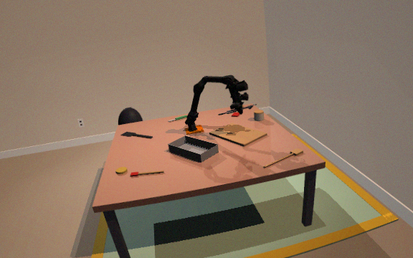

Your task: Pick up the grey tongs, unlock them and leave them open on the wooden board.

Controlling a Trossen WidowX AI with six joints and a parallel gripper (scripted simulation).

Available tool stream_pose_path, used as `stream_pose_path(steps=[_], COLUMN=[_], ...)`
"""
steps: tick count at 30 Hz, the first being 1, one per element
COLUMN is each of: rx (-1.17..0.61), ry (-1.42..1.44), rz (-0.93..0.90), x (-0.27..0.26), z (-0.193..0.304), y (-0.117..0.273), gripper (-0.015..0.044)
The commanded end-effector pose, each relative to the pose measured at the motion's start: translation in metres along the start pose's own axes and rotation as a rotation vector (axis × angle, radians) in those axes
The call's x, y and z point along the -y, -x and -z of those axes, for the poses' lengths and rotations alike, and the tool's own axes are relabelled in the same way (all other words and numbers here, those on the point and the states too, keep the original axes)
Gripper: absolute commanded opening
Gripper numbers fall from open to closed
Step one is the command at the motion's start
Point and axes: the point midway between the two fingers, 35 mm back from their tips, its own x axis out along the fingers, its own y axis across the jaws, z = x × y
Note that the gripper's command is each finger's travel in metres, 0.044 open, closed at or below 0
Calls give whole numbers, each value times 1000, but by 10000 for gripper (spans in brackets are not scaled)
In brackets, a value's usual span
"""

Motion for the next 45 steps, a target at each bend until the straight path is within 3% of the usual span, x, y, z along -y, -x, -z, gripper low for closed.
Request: stream_pose_path(steps=[1, 15, 45], rx=[-39, -208, -226], ry=[7, 21, 20], rz=[8, 16, 17], x=[0, -1, 0], z=[1, 12, 16], y=[1, -1, -33], gripper=[-150, -150, -150])
